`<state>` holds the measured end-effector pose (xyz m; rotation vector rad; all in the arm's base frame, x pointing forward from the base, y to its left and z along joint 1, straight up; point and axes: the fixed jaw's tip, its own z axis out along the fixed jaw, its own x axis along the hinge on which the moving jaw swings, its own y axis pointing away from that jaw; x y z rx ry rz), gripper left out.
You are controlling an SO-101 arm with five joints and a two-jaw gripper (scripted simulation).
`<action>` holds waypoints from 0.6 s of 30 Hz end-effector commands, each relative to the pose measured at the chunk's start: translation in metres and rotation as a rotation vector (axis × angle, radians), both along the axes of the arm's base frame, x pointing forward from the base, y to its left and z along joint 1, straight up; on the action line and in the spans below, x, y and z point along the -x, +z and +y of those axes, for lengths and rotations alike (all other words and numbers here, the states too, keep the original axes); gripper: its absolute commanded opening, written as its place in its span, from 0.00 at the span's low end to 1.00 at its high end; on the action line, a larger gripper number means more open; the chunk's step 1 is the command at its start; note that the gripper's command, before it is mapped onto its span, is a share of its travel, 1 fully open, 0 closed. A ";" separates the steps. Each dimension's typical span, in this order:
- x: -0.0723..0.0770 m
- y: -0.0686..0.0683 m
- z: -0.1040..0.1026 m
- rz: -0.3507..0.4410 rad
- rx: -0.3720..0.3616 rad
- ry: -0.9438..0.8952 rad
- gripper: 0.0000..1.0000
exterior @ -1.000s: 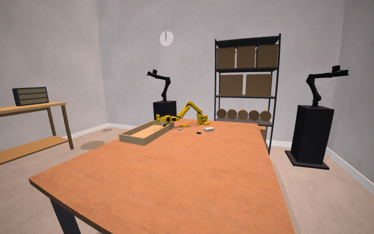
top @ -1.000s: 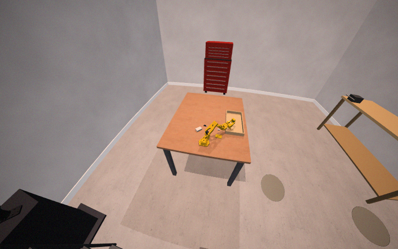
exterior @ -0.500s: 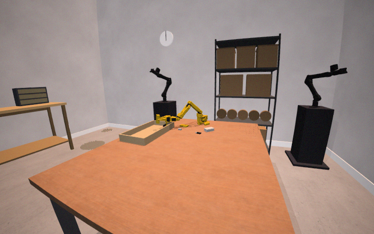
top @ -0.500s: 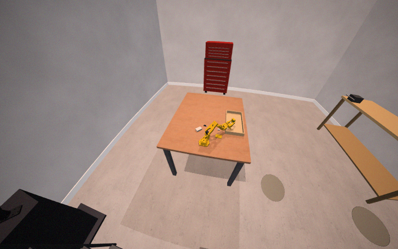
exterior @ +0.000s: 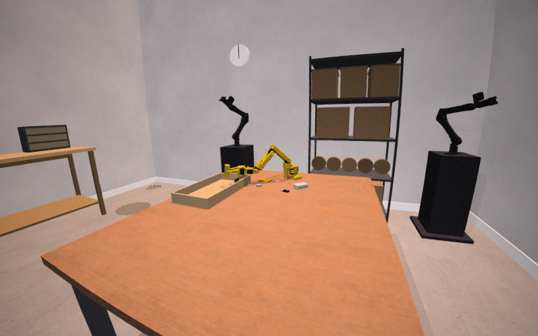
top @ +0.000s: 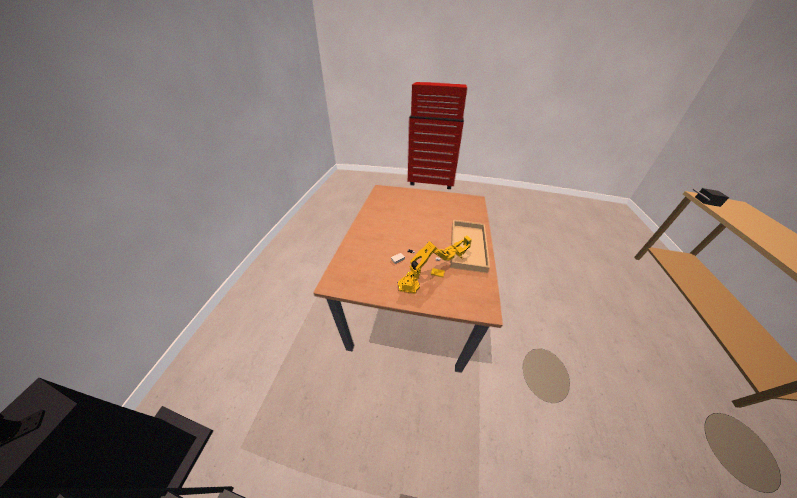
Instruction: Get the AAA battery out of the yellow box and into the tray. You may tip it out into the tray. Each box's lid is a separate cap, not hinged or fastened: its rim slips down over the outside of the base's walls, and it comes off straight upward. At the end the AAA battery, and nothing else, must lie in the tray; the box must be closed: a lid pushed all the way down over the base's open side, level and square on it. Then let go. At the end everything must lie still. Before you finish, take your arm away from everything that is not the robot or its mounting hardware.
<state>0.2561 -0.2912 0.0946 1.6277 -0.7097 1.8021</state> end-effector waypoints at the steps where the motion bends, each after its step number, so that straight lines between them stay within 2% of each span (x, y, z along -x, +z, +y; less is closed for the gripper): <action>1: -0.003 0.022 0.001 -0.062 0.049 0.010 0.22; 18: 0.002 0.033 0.007 -0.111 0.098 0.010 0.22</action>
